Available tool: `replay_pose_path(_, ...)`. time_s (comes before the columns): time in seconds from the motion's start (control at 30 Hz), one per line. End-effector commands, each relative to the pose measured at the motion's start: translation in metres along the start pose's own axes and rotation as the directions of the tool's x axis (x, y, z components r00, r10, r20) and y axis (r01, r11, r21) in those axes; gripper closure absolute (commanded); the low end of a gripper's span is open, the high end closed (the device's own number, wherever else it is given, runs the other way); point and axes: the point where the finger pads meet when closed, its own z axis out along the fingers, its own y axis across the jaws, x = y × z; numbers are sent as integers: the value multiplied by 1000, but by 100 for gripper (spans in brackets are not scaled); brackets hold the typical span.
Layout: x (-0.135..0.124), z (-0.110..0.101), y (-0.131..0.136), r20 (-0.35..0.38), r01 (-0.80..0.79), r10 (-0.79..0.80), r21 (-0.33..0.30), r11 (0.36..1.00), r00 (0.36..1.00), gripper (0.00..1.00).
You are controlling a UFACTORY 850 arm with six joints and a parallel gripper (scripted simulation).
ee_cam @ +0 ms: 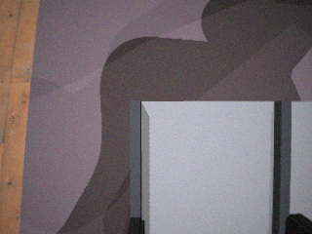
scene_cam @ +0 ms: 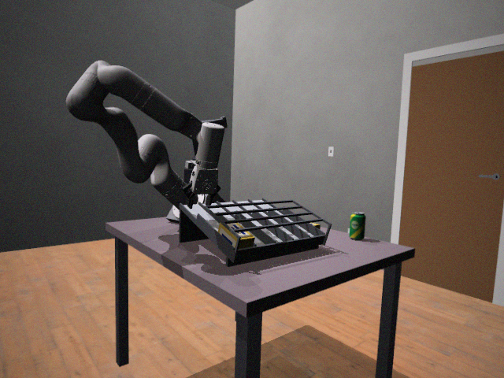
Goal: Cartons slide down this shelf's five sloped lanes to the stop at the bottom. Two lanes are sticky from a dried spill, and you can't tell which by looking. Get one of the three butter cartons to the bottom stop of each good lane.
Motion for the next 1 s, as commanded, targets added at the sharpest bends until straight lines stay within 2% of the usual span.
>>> replay_pose_path(0.0,0,0,0,1,0,0,-1,1000,1000,14)
replay_pose_path(0.97,0,0,0,1,0,0,-1,1000,1000,11)
